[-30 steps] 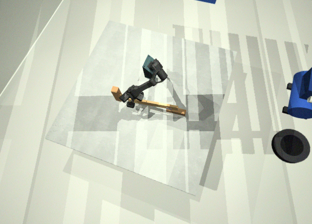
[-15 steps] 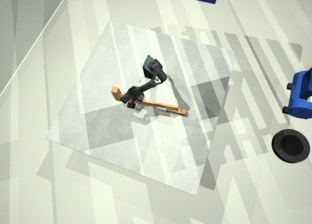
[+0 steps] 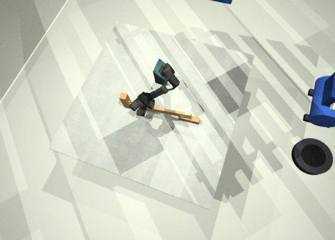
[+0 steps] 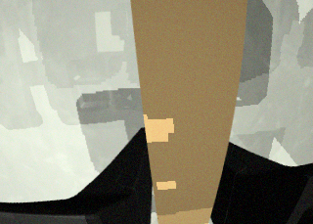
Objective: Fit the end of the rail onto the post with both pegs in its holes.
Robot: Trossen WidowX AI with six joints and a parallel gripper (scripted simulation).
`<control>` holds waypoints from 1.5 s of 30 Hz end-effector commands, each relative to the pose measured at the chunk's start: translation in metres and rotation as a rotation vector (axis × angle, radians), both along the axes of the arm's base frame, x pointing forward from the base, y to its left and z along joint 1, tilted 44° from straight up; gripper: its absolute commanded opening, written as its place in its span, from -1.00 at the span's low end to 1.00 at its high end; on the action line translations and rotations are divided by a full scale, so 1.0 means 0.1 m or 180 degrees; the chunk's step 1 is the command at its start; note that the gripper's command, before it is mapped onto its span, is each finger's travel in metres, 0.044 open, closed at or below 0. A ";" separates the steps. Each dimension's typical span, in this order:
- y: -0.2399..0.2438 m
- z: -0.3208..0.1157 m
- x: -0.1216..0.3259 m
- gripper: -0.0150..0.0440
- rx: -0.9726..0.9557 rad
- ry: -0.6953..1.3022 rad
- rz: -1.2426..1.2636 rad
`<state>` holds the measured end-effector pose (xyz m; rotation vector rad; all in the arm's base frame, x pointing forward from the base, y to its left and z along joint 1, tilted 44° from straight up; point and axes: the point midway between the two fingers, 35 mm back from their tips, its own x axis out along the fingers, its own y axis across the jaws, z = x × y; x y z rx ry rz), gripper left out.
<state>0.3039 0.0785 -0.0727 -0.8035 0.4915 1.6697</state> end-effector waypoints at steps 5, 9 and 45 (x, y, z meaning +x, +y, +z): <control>0.00 0.00 0.00 -0.49 0.0009 0.0004 -0.0008; 0.00 0.00 0.00 -0.49 0.0009 0.0004 -0.0008; -0.10 0.12 0.06 -0.49 0.0006 0.0003 -0.0008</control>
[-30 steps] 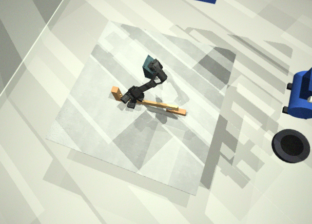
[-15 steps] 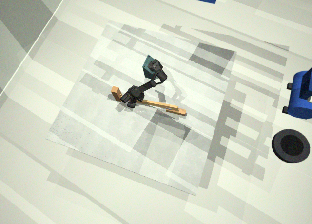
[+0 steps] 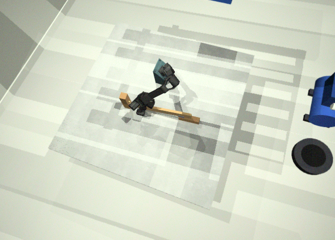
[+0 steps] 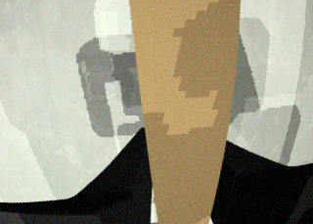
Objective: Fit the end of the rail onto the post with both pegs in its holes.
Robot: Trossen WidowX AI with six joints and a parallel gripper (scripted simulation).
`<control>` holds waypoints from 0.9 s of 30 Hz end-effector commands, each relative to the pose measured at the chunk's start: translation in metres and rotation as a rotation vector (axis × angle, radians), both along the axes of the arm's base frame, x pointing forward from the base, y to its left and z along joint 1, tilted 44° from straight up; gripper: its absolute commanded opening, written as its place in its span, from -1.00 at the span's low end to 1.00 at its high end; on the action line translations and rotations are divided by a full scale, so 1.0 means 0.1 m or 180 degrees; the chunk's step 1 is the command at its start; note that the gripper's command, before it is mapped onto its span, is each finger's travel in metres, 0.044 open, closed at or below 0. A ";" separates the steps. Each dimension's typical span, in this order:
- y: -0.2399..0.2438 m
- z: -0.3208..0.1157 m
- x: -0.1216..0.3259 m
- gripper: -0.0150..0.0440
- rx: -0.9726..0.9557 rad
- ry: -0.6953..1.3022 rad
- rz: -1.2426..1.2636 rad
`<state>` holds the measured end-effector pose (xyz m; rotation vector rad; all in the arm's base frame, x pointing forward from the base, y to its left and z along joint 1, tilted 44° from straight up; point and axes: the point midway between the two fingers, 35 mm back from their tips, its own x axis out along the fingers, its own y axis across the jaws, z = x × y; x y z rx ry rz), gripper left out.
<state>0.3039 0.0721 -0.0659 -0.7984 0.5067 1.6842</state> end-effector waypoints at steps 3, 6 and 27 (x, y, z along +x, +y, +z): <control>-0.05 0.06 0.07 -0.49 0.0029 -0.0050 -0.0034; -0.06 0.08 0.07 -0.49 0.0029 -0.0051 -0.0034; -0.13 0.15 0.09 -0.49 0.0027 -0.0051 -0.0035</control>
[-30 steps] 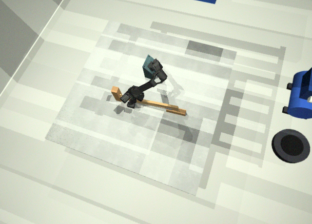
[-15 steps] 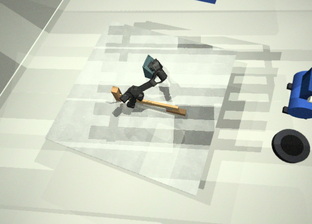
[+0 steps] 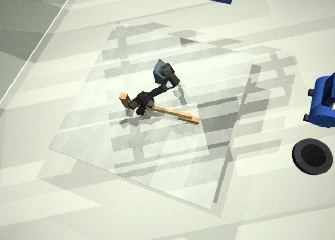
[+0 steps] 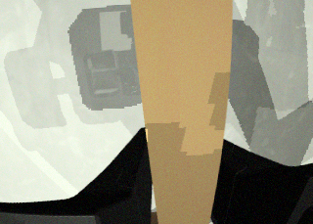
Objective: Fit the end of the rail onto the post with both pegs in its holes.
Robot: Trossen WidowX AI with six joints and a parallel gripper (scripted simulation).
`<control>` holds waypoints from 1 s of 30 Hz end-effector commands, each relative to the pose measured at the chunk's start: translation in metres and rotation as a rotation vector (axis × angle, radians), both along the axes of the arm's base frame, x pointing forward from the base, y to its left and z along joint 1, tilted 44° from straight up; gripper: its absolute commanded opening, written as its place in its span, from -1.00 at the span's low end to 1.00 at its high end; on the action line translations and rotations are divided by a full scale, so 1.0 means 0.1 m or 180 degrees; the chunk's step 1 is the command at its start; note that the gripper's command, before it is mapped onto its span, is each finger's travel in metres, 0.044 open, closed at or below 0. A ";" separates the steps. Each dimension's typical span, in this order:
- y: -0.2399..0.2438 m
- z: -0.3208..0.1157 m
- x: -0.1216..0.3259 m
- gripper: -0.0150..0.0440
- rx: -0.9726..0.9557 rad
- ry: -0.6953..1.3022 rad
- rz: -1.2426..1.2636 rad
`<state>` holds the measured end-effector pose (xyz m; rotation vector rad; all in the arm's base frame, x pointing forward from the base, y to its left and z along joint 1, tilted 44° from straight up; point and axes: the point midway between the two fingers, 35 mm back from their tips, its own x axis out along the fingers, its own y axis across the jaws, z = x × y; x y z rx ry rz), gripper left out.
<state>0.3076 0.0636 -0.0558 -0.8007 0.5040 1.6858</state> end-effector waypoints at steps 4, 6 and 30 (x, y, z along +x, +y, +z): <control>-0.06 0.07 0.05 -0.49 0.0025 -0.0044 -0.0043; -0.07 0.08 0.05 -0.49 0.0025 -0.0044 -0.0043; -0.15 0.16 0.06 -0.49 0.0023 -0.0045 -0.0043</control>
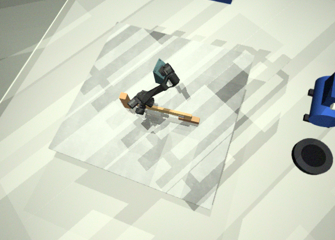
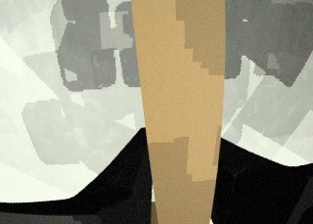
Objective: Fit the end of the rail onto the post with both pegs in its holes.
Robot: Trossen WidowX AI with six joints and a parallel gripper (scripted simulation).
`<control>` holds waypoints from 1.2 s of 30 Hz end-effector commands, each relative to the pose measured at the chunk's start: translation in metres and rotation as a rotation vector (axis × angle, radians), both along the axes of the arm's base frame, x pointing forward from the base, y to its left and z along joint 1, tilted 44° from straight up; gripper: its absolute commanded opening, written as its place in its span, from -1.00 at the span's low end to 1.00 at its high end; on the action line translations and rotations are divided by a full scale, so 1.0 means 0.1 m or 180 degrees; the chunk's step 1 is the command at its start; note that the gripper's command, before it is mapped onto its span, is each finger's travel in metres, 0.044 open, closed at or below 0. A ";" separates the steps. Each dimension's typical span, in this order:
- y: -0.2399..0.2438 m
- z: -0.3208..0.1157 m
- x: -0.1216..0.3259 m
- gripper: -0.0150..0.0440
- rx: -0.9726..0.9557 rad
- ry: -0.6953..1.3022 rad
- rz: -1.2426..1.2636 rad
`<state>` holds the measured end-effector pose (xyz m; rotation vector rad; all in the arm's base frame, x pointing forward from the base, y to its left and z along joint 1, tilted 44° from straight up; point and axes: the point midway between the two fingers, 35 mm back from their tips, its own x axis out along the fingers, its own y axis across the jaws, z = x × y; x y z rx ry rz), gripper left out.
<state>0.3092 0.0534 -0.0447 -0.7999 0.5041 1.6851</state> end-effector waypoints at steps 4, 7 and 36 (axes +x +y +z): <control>-0.06 0.06 0.05 -0.49 0.0021 -0.0045 -0.0040; -0.06 0.06 0.05 -0.49 0.0021 -0.0045 -0.0040; -0.04 0.03 0.01 -0.49 0.0022 -0.0044 -0.0040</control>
